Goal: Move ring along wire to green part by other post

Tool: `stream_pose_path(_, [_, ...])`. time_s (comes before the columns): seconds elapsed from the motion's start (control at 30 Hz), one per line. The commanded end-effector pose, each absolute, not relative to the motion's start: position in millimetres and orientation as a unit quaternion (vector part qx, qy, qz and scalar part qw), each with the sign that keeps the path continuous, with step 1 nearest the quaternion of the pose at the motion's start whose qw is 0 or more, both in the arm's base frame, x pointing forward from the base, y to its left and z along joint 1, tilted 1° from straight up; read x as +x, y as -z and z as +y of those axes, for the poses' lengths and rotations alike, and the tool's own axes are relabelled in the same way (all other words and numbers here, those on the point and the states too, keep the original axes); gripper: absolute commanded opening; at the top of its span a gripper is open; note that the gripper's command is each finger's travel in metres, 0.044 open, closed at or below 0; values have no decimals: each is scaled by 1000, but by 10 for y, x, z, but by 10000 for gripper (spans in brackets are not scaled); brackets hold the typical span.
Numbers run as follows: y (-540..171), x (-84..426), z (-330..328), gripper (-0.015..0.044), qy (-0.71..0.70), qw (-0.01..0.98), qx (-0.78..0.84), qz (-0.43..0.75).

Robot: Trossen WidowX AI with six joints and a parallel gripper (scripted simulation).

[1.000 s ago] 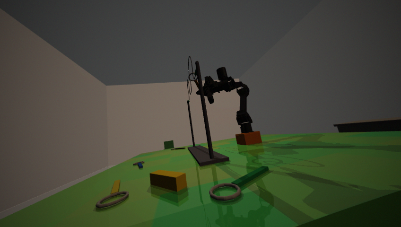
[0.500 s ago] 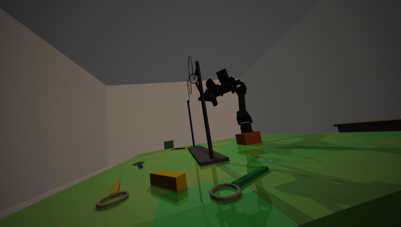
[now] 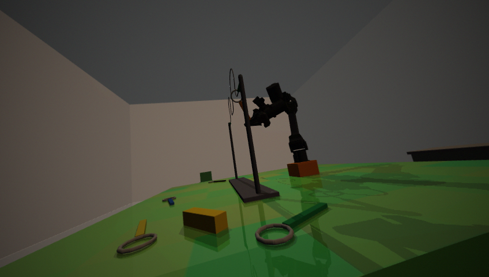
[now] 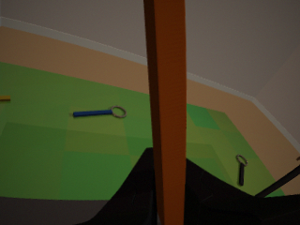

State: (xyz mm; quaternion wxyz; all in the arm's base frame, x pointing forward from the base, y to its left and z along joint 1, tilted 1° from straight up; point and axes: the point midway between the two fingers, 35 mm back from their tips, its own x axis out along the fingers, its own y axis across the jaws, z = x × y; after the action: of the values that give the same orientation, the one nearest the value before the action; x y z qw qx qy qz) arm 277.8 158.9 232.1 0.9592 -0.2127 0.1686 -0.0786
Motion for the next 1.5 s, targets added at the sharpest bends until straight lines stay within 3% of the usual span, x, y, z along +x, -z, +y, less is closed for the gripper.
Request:
stream_pose_path(0.0, [-2261, 2771, 1747, -150, 67, 968, -167, 176])
stream_pose_path(0.6, [-2192, 2740, 2242, -150, 38, 980, -39, 191])
stream_pose_path(1.47, [-2193, 2720, 2556, -150, 32, 981, -14, 192])
